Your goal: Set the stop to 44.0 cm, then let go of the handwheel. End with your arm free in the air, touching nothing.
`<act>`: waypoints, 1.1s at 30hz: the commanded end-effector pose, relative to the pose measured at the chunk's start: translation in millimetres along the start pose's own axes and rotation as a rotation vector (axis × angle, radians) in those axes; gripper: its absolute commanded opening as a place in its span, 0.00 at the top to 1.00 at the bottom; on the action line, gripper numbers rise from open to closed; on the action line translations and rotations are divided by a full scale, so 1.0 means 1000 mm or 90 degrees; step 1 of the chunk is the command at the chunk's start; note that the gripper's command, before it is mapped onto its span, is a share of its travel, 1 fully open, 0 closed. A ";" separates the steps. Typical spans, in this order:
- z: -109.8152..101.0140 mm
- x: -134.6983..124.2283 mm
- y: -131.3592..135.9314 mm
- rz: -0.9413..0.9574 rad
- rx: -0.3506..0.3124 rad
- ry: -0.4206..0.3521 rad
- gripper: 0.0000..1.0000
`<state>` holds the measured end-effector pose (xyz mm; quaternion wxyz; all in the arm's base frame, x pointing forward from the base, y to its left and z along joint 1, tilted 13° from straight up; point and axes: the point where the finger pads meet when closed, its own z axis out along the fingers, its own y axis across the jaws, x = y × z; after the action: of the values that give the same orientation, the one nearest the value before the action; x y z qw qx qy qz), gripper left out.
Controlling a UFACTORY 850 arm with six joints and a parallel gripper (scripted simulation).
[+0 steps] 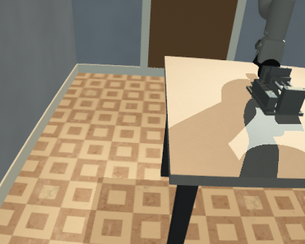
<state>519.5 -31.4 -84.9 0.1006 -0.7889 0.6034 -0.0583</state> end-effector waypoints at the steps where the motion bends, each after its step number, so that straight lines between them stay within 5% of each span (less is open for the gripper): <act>1: -0.001 0.000 -0.011 0.000 0.001 -0.001 0.94; 33: -0.035 0.000 -0.037 0.000 0.001 -0.001 0.94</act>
<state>547.5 -25.0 -48.0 0.1022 -0.7888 0.6032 -0.0596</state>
